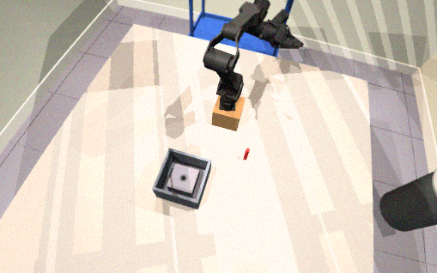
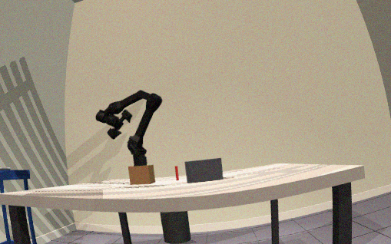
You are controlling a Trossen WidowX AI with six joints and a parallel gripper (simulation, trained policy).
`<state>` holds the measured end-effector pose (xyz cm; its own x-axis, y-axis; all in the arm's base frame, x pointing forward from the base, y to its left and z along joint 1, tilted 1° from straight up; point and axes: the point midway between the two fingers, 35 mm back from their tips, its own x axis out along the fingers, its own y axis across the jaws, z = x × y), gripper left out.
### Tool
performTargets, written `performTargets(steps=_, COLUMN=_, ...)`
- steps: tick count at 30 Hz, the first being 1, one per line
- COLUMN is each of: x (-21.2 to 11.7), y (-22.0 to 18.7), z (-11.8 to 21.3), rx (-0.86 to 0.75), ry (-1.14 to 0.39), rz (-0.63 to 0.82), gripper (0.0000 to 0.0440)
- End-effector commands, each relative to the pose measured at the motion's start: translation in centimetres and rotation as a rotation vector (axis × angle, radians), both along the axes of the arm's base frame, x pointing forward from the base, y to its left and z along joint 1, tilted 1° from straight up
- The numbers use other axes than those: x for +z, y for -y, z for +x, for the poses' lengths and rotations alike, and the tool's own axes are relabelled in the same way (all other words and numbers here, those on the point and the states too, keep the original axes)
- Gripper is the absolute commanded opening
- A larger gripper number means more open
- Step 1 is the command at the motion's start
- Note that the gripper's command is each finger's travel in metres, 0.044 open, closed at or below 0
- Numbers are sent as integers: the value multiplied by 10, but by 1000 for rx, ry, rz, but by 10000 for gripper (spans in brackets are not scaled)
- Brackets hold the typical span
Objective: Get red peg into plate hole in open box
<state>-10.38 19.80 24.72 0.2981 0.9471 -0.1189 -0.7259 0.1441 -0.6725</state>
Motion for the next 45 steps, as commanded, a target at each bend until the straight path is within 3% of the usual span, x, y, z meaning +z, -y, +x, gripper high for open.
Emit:
performTargets(steps=1, x=1, y=-2, z=1, rx=-11, ry=-13, rz=-3, gripper=411)
performTargets(steps=7, x=6, y=-27, z=11, rx=-114, ry=-96, rz=-60, gripper=439)
performTargets(steps=24, x=-17, y=-86, z=108, rx=-477, ry=-327, rz=-299, gripper=385)
performTargets(steps=45, x=-61, y=-62, z=234, rx=-982, ry=-858, rz=-385, gripper=356)
